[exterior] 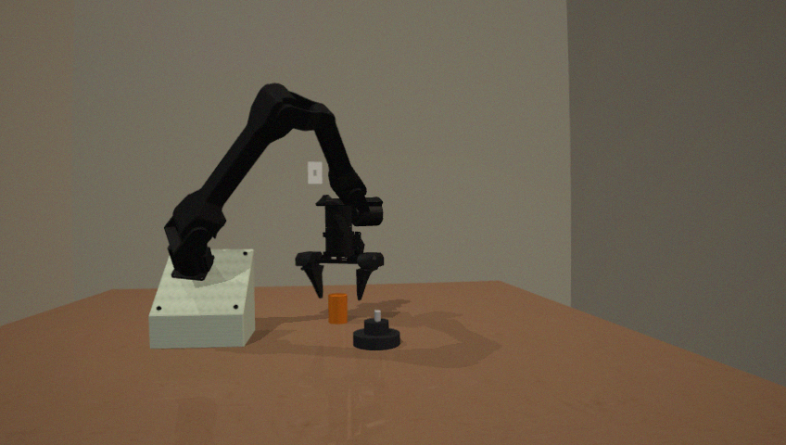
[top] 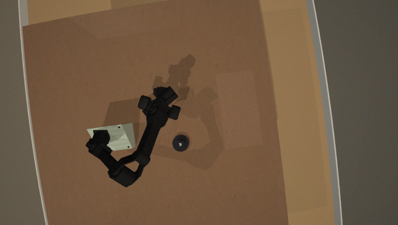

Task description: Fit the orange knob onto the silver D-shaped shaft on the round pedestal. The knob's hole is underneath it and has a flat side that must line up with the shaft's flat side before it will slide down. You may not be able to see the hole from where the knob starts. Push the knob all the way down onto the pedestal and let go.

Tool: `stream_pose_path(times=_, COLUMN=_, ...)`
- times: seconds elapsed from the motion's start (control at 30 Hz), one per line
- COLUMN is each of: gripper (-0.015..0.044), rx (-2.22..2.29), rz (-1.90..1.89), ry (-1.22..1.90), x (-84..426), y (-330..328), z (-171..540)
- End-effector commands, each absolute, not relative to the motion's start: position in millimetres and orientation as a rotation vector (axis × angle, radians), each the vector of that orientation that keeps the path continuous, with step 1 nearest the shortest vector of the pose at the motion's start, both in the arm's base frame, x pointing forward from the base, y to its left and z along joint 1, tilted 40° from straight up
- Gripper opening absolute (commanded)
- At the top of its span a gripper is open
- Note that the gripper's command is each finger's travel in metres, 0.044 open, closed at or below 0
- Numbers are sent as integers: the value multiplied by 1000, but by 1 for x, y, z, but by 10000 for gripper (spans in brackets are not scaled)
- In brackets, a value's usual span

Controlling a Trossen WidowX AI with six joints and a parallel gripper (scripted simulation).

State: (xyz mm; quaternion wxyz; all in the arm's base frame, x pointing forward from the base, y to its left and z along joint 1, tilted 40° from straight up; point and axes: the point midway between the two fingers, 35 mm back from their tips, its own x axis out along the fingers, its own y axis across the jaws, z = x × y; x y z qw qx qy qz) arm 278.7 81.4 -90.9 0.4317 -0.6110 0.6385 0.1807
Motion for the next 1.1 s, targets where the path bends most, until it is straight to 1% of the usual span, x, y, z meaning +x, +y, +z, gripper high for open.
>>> stream_pose_path(times=0.0, gripper=440, rx=-1530, rz=452, ry=1600, x=278, y=75, z=-98)
stream_pose_path(times=0.73, gripper=440, rx=-1534, rz=451, ry=1602, x=279, y=53, z=-122)
stream_pose_path(times=1.07, gripper=177, rx=-1534, rz=451, ry=1602, x=279, y=53, z=-122)
